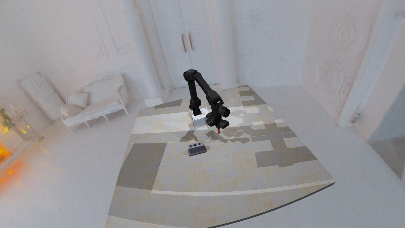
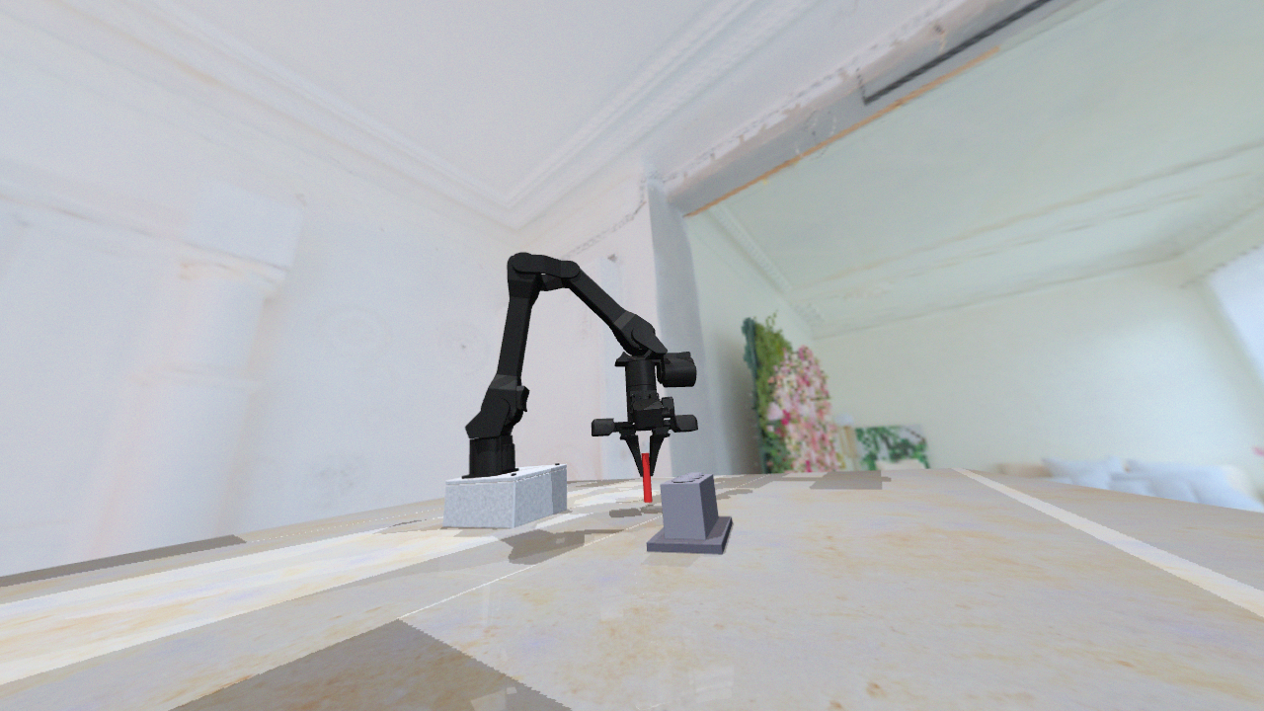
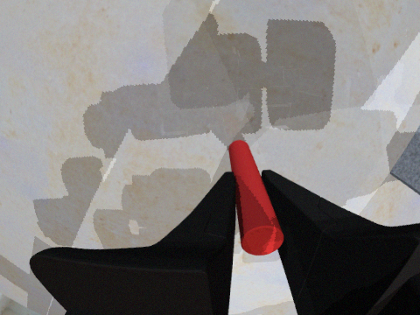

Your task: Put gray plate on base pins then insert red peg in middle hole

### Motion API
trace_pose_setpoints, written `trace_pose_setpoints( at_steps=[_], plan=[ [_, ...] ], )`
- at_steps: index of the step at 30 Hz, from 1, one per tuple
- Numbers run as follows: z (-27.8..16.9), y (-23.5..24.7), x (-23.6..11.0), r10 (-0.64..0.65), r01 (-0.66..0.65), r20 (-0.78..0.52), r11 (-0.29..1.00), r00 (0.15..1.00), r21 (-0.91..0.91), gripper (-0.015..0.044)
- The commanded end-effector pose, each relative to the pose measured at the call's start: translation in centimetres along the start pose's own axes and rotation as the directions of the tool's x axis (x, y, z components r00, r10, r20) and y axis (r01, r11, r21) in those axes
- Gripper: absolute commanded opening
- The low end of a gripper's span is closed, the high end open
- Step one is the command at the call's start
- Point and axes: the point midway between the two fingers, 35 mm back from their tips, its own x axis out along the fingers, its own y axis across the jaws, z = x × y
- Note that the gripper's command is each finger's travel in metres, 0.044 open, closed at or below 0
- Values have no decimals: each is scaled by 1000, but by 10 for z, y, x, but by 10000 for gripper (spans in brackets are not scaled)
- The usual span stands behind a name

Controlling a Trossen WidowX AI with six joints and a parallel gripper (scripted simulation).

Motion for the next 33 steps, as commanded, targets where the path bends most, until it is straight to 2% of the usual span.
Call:
trace_pose_setpoints(
  at_steps=[1,21,22,33],
  plan=[
    [-1,4,-12,12,-12,-5,1000,1000,-3,0],
    [-1,8,-74,12,-12,-5,1000,1000,-3,0],
    [0,7,-65,7,-7,0,1000,1000,-8,0],
    [22,16,-66,11,-11,-1,1000,1000,-2,0]
  ],
)
